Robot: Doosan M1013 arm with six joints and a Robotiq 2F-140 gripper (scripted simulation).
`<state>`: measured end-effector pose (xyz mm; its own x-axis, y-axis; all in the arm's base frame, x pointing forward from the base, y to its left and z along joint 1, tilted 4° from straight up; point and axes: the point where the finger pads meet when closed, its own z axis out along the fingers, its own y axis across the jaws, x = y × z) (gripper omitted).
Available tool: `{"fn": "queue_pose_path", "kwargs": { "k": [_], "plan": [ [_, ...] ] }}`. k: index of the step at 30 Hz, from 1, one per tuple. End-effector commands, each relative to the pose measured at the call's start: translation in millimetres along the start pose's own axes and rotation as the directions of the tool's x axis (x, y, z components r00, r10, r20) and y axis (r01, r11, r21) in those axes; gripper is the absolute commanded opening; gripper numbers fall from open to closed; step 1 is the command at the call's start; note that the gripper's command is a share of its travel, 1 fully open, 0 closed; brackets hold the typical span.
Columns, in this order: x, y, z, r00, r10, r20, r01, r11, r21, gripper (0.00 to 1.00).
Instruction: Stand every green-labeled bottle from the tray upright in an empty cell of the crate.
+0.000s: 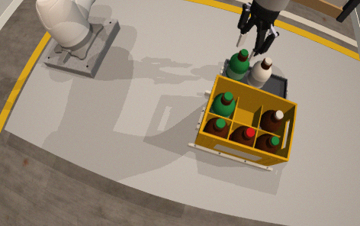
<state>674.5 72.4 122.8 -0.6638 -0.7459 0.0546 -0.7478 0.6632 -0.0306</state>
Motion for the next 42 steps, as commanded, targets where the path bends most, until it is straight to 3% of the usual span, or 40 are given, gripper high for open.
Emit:
{"fn": "queue_pose_path", "kwargs": {
  "k": [1,19,42],
  "plan": [
    [1.6,-1.0,9.1,1.0,0.009,-0.003,-0.009,1.0,-0.002,0.38],
    [1.6,-0.9,24.3,1.0,0.009,-0.003,-0.009,1.0,-0.002,0.38],
    [1.6,-0.9,25.9,1.0,0.009,-0.003,-0.009,1.0,-0.002,0.38]
  ]
}}
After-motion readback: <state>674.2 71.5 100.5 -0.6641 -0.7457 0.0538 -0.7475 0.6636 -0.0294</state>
